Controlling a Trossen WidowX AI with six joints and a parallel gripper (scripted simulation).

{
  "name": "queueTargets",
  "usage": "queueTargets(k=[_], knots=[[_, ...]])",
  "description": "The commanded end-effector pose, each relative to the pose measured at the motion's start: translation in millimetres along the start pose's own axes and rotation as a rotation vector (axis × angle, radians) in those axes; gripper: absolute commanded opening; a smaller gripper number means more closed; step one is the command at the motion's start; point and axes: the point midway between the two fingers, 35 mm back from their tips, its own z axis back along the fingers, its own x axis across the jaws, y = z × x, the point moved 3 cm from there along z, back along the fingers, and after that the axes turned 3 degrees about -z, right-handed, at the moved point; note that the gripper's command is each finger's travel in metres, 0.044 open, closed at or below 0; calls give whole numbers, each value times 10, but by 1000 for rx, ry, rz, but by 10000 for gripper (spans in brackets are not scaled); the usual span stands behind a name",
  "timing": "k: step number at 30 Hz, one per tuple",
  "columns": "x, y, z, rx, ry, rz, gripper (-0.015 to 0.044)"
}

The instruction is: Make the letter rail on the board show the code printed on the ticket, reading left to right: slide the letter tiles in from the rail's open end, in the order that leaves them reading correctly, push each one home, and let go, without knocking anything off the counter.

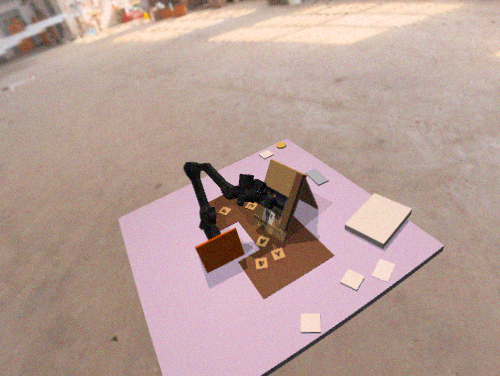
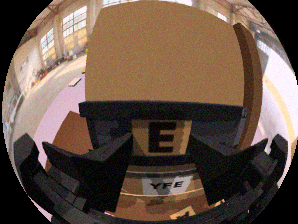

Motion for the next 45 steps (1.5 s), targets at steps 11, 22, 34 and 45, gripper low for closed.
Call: queueTargets(k=[11,22,34,45], knots=[[-70,-1,-3,1,-3,4,0],[-124,-4,-3,1,-3,4,0],[-184,-7,-3,1,-3,4,0],[-240,-10,-3,1,-3,5,0]])
